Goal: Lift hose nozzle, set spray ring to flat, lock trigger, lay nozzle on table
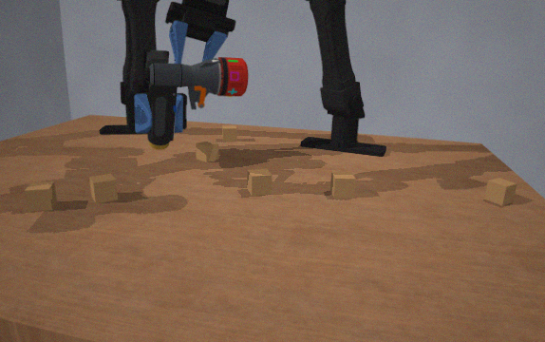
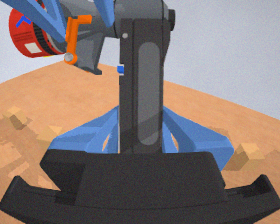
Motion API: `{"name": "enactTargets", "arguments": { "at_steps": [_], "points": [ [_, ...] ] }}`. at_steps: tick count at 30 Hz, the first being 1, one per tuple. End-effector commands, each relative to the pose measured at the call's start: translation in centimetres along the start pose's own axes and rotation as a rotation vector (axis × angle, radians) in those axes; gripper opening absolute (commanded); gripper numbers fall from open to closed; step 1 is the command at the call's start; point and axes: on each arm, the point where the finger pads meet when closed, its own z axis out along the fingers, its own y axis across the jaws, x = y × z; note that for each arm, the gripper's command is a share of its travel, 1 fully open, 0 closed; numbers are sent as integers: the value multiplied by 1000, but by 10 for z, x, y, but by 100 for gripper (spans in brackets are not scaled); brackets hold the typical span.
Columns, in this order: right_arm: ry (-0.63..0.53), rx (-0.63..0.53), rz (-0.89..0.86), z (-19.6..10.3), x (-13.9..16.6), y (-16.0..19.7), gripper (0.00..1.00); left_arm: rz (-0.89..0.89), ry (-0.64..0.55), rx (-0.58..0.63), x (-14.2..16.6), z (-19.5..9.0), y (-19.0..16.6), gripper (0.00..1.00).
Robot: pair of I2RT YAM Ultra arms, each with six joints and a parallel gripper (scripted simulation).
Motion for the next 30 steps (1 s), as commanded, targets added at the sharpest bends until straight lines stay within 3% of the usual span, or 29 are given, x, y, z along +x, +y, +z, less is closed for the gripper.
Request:
{"name": "enactTargets", "arguments": {
  "at_steps": [1,28,30],
  "points": [
    [-204,-32,22,1,-64,7,36,8,-17,56,-8,-9,-17,37],
    [-204,-32,22,1,-64,7,36,15,-10,91,1,-2,-40,37],
    [-204,-32,22,1,-64,7,36,20,5,55,7,10,-32,37]
  ]
}}
